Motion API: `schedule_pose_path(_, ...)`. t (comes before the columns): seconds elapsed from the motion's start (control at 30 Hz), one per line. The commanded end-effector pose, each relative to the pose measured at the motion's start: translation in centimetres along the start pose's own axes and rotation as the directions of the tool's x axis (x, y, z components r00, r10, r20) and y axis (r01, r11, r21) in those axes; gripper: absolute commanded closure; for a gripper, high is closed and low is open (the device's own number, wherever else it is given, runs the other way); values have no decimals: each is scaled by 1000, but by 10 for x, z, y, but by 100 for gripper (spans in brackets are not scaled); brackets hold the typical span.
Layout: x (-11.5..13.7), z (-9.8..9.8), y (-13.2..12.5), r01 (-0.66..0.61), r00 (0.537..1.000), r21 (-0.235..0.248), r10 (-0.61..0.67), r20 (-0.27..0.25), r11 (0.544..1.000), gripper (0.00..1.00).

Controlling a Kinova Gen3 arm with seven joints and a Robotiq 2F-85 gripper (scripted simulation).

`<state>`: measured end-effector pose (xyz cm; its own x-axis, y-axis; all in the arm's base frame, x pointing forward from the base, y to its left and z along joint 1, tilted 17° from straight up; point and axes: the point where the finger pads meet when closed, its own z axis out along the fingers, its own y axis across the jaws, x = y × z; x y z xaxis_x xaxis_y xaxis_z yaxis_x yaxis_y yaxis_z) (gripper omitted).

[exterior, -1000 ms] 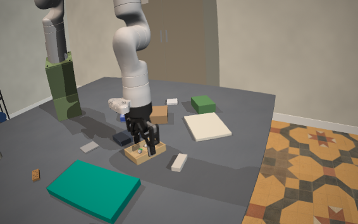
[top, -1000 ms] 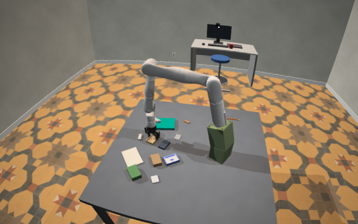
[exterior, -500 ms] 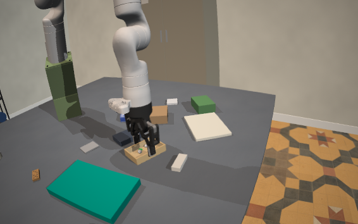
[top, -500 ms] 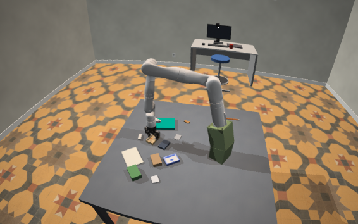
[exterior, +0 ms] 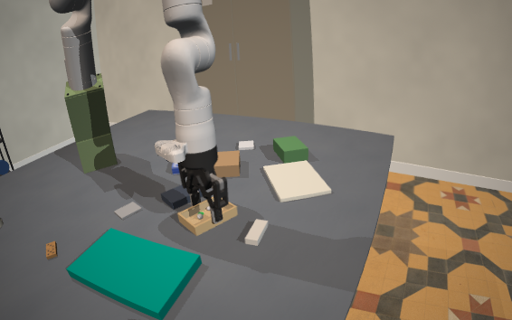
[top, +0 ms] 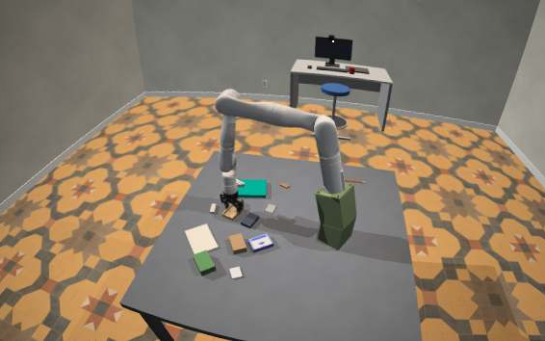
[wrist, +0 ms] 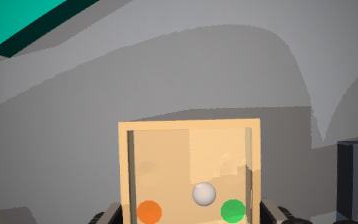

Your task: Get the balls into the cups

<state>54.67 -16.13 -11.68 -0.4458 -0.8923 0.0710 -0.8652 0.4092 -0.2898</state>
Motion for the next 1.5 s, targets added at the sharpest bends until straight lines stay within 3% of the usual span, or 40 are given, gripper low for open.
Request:
schedule_pose_path(0.0, -1, 2, -1, -10, 1000, 5, 10, 4, 1000, 28)
schedule_pose_path(0.47, 0, -10, 2, -11, 1000, -5, 11, 3, 1000, 28)
schedule_pose_path(1.47, 0, -60, 2, -12, 1000, -6, 12, 3, 1000, 28)
